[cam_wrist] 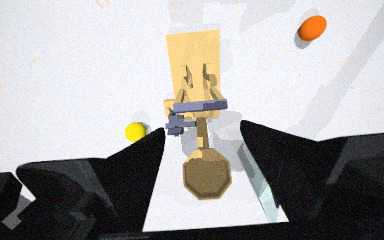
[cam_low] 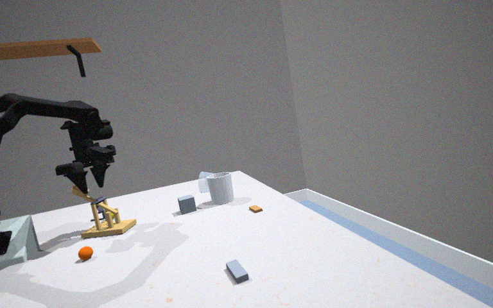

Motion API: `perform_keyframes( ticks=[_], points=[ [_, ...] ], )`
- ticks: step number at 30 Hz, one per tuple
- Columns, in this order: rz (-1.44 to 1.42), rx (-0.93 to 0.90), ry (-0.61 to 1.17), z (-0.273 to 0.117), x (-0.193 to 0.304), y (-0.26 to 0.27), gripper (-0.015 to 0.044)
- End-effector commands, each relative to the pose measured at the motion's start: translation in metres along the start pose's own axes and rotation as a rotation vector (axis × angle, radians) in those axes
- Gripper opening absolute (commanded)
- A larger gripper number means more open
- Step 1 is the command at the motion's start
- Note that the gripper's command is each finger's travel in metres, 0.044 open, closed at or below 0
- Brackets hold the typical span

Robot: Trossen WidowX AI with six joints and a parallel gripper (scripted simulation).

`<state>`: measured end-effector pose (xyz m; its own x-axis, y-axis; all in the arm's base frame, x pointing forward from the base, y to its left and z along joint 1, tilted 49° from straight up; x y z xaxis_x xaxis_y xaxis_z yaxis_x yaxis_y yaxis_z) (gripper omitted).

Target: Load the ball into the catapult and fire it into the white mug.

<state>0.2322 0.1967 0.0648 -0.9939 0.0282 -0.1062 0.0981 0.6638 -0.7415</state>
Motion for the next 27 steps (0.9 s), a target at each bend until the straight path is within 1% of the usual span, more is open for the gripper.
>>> perform_keyframes(
  ticks=[1,11,19,27],
  points=[
    [0.004,0.003,-0.003,0.0,-0.001,0.0,0.0256],
    [0.004,0.003,-0.003,0.0,-0.001,0.0,0.0],
    [0.004,0.003,-0.003,0.0,-0.001,0.0,0.0],
    [0.004,0.003,-0.003,0.01,0.004,0.003,0.0]
  ],
)
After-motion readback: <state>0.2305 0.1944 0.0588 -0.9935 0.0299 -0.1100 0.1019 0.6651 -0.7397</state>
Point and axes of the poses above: the point midway between the two fingers, 35 mm back from their tips, its own z axis out along the fingers, its own y axis across the jaws, x = y × z, the point moved 6 cm from there along -z, back along the fingers, and after that the axes turned 14 degrees about -z, right-handed, at the moved point
